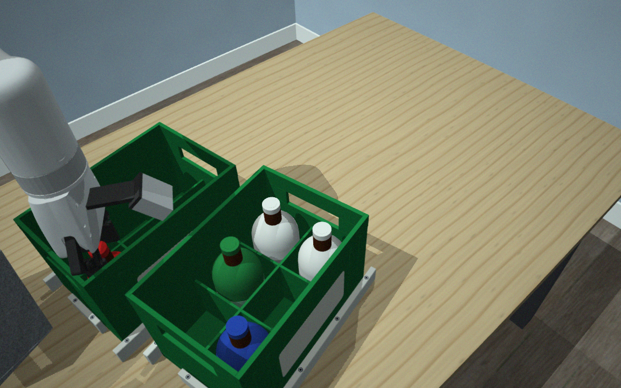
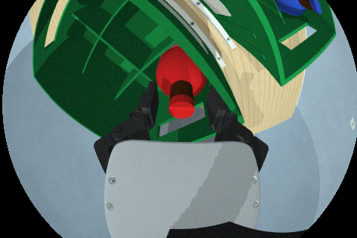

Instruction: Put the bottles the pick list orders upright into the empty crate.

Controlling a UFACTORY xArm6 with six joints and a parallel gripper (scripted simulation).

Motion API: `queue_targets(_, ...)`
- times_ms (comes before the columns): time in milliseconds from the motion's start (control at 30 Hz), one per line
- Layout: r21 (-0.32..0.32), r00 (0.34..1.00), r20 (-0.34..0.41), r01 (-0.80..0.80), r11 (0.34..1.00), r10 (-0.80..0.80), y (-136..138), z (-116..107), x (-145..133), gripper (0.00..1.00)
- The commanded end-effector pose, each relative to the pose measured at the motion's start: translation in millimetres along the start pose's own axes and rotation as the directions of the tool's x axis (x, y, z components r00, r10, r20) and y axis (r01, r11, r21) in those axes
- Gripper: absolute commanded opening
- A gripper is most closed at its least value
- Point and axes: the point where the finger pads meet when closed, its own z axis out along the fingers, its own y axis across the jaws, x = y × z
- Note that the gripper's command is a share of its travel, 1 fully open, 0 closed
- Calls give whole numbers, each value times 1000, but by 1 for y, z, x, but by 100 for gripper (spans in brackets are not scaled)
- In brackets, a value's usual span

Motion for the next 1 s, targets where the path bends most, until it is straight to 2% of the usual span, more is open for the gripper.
queue_targets(0,0,1000,-2,0,1000,0,0,0,1,65)
queue_targets(967,0,1000,-3,0,1000,0,0,-70,1,65)
